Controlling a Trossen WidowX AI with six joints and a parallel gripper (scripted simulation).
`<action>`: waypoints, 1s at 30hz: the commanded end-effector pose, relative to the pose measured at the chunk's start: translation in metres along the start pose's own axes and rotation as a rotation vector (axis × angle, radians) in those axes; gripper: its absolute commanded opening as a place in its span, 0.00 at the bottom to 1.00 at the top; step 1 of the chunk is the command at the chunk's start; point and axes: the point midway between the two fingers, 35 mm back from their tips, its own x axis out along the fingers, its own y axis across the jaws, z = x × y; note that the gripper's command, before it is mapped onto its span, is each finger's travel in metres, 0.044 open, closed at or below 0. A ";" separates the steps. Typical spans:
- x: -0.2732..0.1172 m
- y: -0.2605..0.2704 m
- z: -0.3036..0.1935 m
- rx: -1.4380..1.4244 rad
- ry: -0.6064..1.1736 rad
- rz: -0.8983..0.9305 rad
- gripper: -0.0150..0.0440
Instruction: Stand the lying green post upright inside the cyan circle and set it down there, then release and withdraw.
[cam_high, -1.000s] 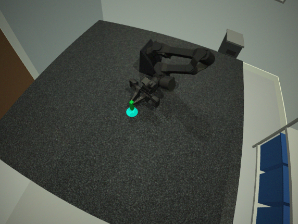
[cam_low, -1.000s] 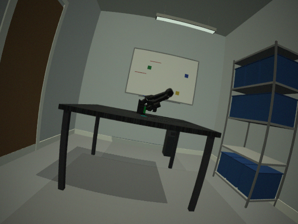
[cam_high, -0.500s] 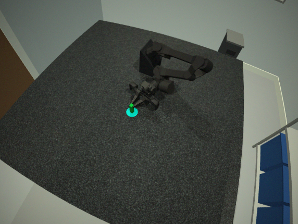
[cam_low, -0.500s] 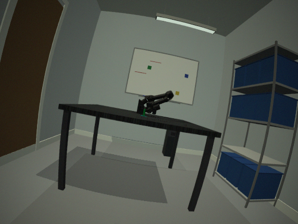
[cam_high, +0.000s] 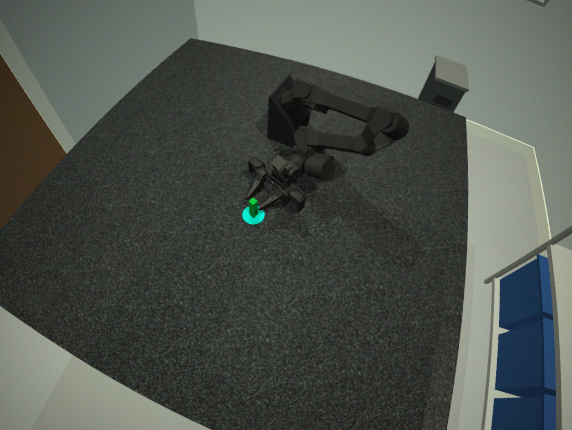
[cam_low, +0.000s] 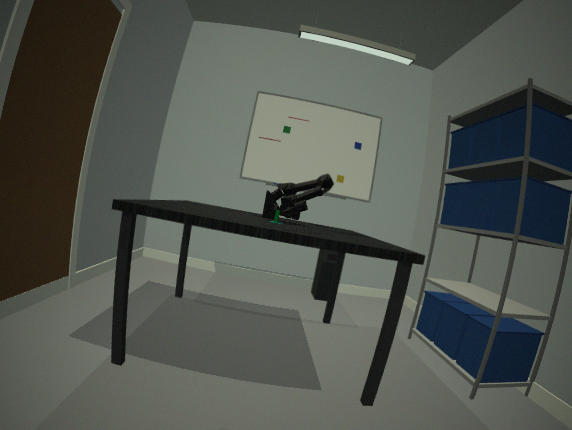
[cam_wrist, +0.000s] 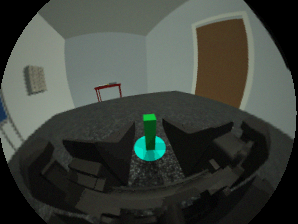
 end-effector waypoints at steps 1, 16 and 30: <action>0.000 0.000 0.001 0.005 -0.006 -0.001 0.74; 0.000 0.004 0.036 0.010 -0.006 -0.004 0.93; -0.010 0.000 0.087 0.012 -0.016 0.001 0.93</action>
